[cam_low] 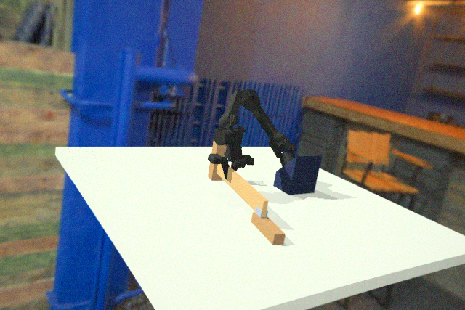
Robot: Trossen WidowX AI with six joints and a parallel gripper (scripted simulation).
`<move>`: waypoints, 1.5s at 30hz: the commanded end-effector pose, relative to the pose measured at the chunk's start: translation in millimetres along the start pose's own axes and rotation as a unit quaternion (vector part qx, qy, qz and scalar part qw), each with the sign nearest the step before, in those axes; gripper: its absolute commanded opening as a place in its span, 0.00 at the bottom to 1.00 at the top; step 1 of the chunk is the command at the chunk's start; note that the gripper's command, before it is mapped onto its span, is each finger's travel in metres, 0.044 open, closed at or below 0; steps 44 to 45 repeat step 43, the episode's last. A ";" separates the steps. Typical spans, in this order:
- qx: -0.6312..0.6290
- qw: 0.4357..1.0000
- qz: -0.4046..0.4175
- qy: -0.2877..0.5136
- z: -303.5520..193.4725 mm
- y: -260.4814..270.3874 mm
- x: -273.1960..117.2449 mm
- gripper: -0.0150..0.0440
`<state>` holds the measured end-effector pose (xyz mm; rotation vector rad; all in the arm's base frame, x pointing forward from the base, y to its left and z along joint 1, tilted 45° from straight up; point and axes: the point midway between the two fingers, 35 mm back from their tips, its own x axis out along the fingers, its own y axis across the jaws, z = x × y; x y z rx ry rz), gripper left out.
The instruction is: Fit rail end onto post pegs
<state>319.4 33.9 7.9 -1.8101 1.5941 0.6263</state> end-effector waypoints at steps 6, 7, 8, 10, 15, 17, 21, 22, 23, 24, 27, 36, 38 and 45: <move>0.000 1.000 0.000 0.000 -0.6 0.0 -0.1 0.43; 0.000 1.000 0.000 0.000 -0.6 0.0 -0.1 0.48; 0.000 1.000 0.000 0.000 -0.6 0.0 -0.1 0.52; 0.000 1.000 0.000 0.000 -0.6 0.0 -0.1 0.61; 0.000 1.000 0.000 0.000 -0.6 0.0 -0.1 0.83; 0.000 1.000 0.000 0.000 -0.6 0.0 -0.1 0.92; 0.000 1.000 0.000 0.000 -0.6 0.0 -0.1 1.00; 0.000 1.000 0.000 0.000 -0.6 0.0 -0.1 1.00; 0.000 1.000 0.000 0.000 -0.6 0.0 -0.1 1.00; 0.000 1.000 0.000 0.000 1.1 -0.2 -1.7 1.00; 0.000 1.000 -0.002 -0.002 23.1 -0.3 -23.6 1.00; 0.000 1.000 -0.003 -0.002 29.7 0.4 -30.5 1.00; 0.000 1.000 -0.003 -0.002 29.7 0.4 -30.5 1.00; 0.000 1.000 -0.003 -0.002 29.7 0.4 -30.5 1.00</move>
